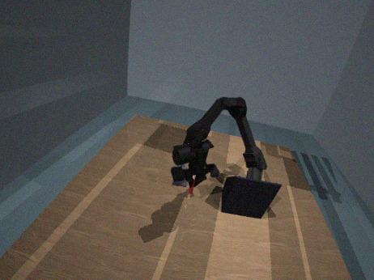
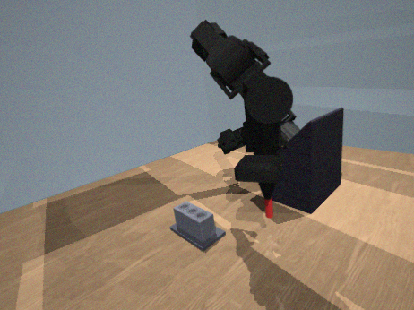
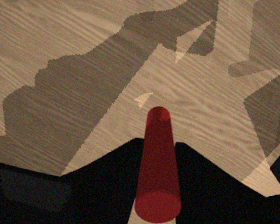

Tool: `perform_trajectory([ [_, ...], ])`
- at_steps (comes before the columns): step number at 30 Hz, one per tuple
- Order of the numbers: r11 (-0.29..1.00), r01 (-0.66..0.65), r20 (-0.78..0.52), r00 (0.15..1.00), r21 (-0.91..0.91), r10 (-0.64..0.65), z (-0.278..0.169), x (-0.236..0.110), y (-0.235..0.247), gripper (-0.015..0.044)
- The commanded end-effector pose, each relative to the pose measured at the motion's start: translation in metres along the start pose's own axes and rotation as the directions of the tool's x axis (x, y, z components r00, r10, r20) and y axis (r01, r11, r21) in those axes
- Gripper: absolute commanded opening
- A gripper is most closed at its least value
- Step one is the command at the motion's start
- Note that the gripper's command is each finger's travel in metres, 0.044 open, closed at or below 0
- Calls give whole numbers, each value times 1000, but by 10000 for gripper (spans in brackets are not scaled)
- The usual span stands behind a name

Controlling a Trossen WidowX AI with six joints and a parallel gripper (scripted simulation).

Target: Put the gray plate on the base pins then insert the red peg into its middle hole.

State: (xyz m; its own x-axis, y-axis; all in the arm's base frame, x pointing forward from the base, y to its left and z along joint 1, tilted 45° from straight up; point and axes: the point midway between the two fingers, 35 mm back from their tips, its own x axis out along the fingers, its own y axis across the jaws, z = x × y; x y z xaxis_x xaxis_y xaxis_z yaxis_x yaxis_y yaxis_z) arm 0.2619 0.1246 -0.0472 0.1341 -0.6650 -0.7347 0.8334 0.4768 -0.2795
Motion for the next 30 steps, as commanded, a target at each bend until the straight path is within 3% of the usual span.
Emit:
perform_trajectory([
  [1, 1000, -4, 2, 1000, 1, 4, 13, -2, 3, 0],
  [30, 1000, -7, 6, 1000, 12, 7, 99, -4, 7, 0],
])
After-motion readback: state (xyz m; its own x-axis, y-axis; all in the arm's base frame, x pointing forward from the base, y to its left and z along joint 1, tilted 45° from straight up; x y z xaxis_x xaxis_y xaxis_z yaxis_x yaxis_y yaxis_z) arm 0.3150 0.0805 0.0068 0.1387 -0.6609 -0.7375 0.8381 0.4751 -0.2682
